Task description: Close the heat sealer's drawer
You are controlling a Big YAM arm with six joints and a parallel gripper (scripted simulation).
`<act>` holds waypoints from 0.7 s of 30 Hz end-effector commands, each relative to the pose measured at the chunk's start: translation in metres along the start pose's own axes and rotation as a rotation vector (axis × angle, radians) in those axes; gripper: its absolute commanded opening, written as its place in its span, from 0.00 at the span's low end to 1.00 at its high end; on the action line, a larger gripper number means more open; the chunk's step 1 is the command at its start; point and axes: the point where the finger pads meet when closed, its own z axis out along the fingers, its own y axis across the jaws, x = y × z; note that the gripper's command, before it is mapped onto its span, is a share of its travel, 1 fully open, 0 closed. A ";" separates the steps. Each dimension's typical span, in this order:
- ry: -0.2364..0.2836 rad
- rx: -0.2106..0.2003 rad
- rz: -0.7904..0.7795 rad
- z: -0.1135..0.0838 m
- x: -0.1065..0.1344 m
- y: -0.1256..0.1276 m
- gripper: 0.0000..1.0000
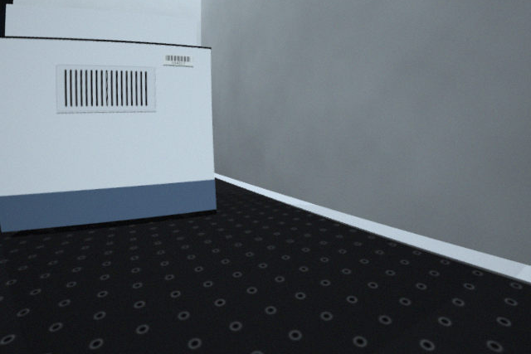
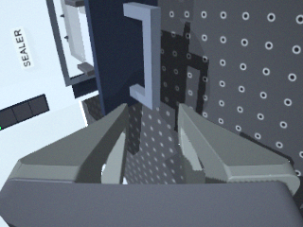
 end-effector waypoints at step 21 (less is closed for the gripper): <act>0.017 -0.008 -0.001 0.019 0.006 -0.004 0.30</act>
